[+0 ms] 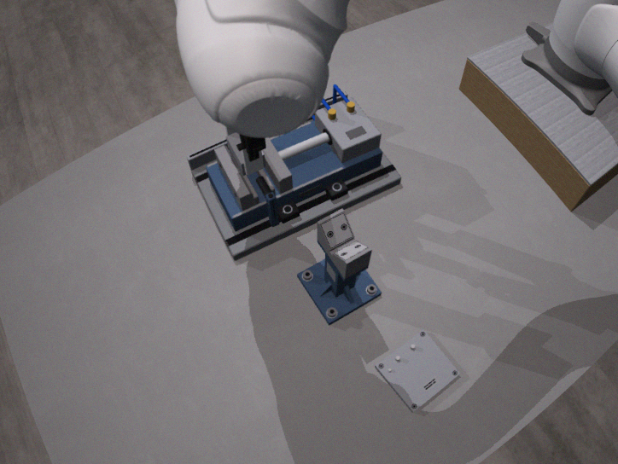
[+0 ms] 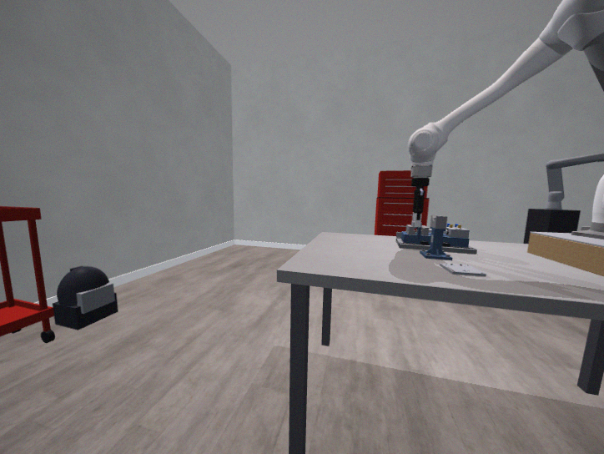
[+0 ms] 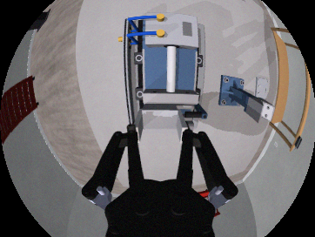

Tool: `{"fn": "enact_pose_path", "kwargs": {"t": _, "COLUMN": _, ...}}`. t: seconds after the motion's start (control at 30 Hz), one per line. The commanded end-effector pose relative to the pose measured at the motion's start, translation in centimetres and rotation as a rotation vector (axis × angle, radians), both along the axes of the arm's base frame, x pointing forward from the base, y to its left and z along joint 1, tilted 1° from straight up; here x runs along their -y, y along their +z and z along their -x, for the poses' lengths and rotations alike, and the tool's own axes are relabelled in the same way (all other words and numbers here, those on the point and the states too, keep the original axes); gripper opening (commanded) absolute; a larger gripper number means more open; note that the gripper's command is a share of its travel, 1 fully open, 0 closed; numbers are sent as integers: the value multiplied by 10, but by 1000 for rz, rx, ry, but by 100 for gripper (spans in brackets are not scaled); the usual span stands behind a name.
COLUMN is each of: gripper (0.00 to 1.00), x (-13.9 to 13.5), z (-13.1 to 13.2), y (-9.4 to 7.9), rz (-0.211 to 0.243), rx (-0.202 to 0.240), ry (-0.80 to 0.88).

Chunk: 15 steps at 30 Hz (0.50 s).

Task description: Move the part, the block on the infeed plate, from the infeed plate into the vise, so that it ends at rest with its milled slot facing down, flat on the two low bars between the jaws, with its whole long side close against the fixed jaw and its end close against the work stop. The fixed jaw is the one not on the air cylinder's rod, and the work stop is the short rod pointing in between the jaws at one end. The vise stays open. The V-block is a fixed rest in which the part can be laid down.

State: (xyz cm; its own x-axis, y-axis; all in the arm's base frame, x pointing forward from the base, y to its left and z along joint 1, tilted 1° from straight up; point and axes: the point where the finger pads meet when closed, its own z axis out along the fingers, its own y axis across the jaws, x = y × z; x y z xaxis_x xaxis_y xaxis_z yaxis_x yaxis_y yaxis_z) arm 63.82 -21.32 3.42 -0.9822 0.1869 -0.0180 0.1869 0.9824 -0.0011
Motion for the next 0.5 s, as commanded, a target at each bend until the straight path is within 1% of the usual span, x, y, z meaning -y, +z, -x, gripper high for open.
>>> {"fn": "enact_pose_path", "kwargs": {"t": 0.0, "gripper": 0, "x": -1, "z": 5, "y": -6, "rz": -5, "rx": -7, "ry": -1}}
{"fn": "enact_pose_path", "kwargs": {"t": 0.47, "gripper": 0, "x": -1, "z": 5, "y": -7, "rz": -5, "rx": -7, "ry": -1}}
